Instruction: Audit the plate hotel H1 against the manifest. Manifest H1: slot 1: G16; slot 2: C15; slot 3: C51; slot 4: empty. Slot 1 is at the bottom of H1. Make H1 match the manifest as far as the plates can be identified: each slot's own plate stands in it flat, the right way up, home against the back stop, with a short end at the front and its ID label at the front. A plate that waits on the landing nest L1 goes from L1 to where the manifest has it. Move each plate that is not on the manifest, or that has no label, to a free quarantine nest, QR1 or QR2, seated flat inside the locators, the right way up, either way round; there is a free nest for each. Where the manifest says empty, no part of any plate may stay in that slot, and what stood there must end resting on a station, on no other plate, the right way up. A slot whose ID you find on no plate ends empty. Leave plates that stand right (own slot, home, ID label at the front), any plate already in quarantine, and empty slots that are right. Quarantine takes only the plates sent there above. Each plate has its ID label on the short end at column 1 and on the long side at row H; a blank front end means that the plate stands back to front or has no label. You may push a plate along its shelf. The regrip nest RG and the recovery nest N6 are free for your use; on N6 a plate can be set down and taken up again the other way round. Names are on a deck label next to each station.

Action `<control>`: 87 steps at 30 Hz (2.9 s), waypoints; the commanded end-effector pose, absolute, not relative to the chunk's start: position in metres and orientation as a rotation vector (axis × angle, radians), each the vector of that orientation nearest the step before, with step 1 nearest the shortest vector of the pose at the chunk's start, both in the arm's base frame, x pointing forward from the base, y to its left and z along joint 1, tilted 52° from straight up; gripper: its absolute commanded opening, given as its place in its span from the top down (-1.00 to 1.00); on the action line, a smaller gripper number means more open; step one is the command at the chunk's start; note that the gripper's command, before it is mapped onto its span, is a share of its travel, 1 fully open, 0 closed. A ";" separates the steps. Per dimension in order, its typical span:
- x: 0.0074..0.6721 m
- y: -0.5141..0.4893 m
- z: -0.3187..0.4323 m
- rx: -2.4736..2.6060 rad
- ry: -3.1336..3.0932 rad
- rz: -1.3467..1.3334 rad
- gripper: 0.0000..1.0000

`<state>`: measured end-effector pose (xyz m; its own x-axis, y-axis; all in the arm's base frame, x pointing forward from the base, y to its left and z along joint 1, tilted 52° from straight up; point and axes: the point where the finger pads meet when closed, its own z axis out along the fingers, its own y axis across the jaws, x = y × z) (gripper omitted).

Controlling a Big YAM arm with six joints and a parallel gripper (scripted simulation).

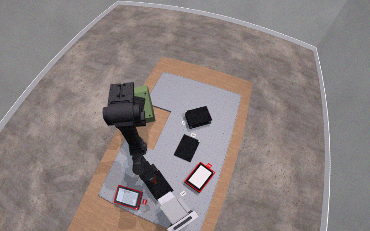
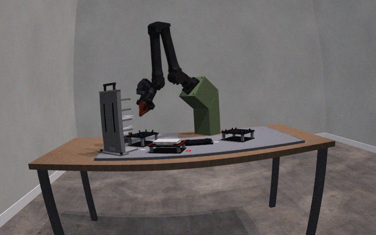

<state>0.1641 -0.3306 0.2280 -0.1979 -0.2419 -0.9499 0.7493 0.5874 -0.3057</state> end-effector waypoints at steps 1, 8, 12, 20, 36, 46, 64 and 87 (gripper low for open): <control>0.163 -0.332 0.234 0.440 1.498 -0.964 1.00; 0.163 -0.332 0.234 0.440 1.498 -0.964 1.00; 0.163 -0.332 0.234 0.440 1.498 -0.964 1.00; 0.169 -0.334 0.240 0.443 1.496 -0.947 1.00; 0.175 -0.336 0.251 0.436 1.486 -0.954 1.00; 0.178 -0.338 0.256 0.434 1.486 -0.957 1.00; 0.184 -0.342 0.265 0.429 1.486 -0.963 1.00; 0.192 -0.347 0.277 0.422 1.486 -0.970 1.00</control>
